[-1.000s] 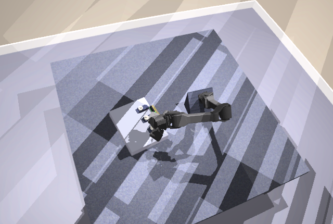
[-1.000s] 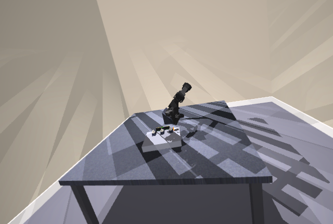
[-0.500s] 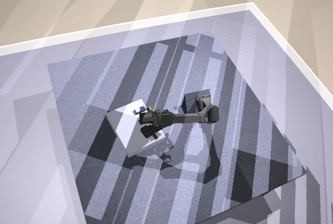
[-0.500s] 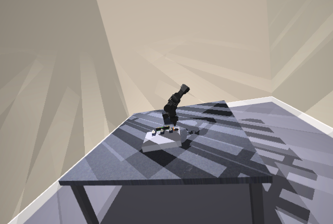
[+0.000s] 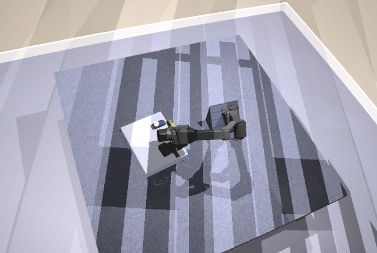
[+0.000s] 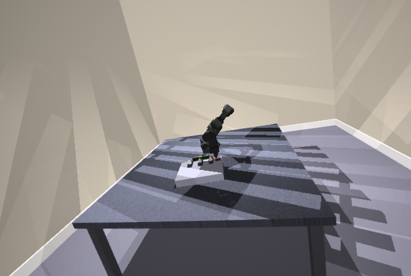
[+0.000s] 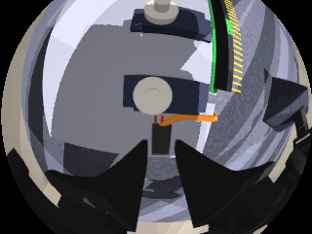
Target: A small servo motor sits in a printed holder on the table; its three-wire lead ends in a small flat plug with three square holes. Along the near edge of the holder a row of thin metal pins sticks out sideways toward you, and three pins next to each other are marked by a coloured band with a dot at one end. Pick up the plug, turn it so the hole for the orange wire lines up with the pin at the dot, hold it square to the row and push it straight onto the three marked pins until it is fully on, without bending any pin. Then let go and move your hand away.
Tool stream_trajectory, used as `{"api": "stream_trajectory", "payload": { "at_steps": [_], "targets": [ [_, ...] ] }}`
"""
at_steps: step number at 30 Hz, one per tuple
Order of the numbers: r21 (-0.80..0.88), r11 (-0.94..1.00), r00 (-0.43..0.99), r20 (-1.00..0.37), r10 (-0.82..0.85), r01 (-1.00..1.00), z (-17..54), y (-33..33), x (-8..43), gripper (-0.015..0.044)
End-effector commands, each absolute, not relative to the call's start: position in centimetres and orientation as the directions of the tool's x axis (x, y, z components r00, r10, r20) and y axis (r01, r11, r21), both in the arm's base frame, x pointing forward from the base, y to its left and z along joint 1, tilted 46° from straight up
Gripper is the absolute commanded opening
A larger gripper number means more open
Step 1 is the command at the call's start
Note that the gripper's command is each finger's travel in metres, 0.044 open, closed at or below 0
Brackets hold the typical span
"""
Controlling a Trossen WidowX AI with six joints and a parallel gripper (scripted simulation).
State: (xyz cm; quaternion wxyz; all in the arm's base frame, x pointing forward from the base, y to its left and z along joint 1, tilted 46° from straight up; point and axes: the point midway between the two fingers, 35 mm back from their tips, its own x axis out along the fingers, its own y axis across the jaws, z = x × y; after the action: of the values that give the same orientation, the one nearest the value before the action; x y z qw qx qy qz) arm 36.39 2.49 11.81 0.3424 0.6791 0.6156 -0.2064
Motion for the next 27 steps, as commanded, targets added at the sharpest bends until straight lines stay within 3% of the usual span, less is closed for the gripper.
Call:
{"api": "stream_trajectory", "payload": {
  "at_steps": [1,14,16,27],
  "targets": [
    [0.204,-0.009,0.152,-0.698,0.699,0.979,11.3,3.0,36.4,0.0115],
    [0.204,-0.009,0.152,-0.698,0.700,0.979,10.3,4.1,36.6,0.0115],
    [0.204,-0.009,0.152,-0.698,0.700,0.979,10.3,4.1,36.6,0.0062],
    [0.204,-0.009,0.152,-0.698,0.700,0.979,10.3,4.0,36.6,0.0000]
  ]
}}
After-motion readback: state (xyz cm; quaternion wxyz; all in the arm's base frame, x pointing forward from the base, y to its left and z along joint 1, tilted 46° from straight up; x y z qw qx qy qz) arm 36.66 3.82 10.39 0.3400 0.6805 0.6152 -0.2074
